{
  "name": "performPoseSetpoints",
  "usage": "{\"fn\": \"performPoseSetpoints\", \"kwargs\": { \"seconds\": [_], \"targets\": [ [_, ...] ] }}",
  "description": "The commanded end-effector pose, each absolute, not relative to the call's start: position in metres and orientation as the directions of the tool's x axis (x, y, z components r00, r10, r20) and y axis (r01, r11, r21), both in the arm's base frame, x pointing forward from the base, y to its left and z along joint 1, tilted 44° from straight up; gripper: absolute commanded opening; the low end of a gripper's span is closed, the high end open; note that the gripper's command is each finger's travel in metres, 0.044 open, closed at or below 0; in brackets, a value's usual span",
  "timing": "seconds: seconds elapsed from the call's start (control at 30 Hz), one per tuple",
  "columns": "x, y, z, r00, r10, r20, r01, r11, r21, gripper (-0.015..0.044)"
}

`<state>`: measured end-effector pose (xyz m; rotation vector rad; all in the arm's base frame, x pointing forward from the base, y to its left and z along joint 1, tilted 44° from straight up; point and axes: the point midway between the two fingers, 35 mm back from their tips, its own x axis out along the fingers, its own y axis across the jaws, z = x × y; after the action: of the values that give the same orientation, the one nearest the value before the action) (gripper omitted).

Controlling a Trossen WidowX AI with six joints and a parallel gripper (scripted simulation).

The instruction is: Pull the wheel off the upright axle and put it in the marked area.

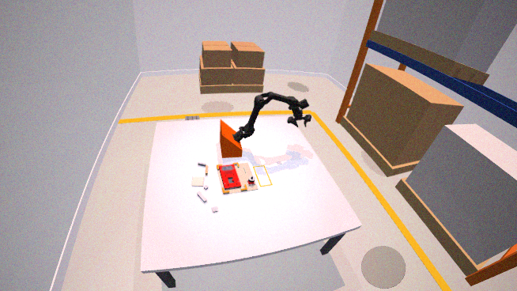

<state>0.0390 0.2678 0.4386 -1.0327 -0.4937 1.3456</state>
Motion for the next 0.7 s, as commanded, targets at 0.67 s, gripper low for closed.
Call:
{"fn": "performPoseSetpoints", "kwargs": {
  "seconds": [0.67],
  "targets": [
    [0.296,0.204,0.226,0.305,0.451,-0.839,-0.926,0.347,-0.15,0.03]
  ]
}}
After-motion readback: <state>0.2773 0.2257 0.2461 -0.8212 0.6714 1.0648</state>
